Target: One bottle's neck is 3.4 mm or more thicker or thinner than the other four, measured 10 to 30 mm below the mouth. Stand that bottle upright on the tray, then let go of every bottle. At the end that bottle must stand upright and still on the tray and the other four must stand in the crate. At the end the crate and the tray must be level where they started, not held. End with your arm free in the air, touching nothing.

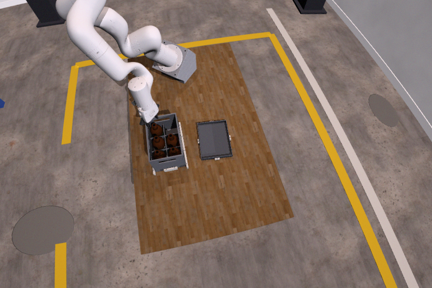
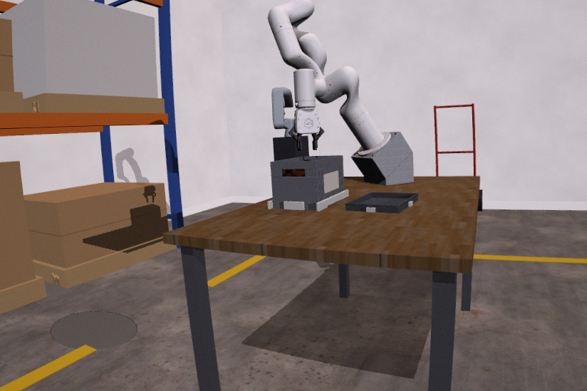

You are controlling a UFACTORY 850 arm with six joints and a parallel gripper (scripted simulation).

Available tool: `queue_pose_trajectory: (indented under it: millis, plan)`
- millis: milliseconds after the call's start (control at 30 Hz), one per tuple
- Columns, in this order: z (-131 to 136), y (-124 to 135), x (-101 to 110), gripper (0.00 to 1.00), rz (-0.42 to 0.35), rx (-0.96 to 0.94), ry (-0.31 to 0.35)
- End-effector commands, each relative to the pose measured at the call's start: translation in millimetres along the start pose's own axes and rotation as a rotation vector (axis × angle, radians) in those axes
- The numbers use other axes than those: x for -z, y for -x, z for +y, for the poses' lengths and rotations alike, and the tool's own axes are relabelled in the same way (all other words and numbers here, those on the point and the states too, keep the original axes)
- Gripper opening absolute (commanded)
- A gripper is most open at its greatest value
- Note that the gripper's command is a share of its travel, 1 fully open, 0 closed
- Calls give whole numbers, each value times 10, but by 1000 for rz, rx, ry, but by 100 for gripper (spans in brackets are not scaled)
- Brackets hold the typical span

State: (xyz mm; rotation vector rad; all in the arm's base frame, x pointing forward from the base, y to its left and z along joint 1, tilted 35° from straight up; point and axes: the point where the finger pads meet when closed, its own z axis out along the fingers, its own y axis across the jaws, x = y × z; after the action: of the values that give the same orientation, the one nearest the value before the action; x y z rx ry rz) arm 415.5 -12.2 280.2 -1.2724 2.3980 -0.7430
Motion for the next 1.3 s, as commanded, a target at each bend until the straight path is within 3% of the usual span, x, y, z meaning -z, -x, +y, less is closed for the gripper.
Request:
queue_pose_trajectory:
  millis: [0, 367, 400, 1267]
  plan:
    - [-10, -1, 147, 65, 8, 2, 11]
    - [-11, 0, 247, 65, 8, 2, 11]
    - [-11, 0, 247, 0, 8, 2, 11]
    - [-11, 0, 247, 0, 8, 2, 11]
